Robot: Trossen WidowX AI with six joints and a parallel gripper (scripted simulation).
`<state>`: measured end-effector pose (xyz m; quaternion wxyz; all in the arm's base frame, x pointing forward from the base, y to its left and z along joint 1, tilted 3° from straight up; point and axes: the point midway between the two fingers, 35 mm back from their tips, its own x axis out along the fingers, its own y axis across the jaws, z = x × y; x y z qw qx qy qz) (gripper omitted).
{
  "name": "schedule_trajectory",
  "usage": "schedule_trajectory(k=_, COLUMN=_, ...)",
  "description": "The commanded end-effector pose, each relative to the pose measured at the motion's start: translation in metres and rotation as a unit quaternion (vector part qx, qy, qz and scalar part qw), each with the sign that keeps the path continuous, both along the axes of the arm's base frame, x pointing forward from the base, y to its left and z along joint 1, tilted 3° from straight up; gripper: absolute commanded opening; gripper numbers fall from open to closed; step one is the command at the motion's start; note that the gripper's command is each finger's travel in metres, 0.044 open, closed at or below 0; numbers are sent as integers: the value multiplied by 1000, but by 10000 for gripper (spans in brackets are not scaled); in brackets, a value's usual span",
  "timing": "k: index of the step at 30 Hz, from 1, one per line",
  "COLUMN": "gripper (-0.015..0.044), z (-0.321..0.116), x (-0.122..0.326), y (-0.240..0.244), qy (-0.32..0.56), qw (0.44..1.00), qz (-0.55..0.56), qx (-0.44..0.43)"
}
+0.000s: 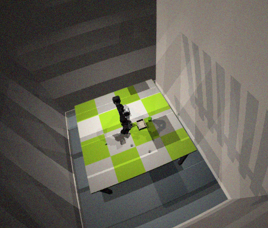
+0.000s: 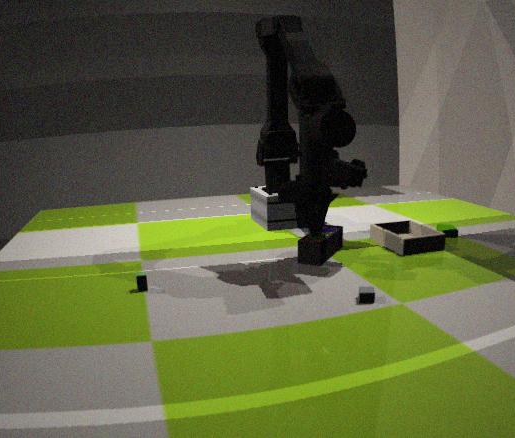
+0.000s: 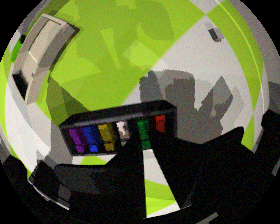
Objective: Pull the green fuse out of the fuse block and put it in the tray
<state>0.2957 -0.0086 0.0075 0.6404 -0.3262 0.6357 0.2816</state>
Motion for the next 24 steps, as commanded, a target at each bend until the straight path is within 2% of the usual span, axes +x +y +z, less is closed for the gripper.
schedule_trajectory(k=1, gripper=0, z=4, x=0, y=0, qy=-2, qw=1000, qz=0, qx=1)
schedule_trajectory(k=24, gripper=0, z=15, x=0, y=1, qy=-1, qw=1000, qz=0, qx=1)
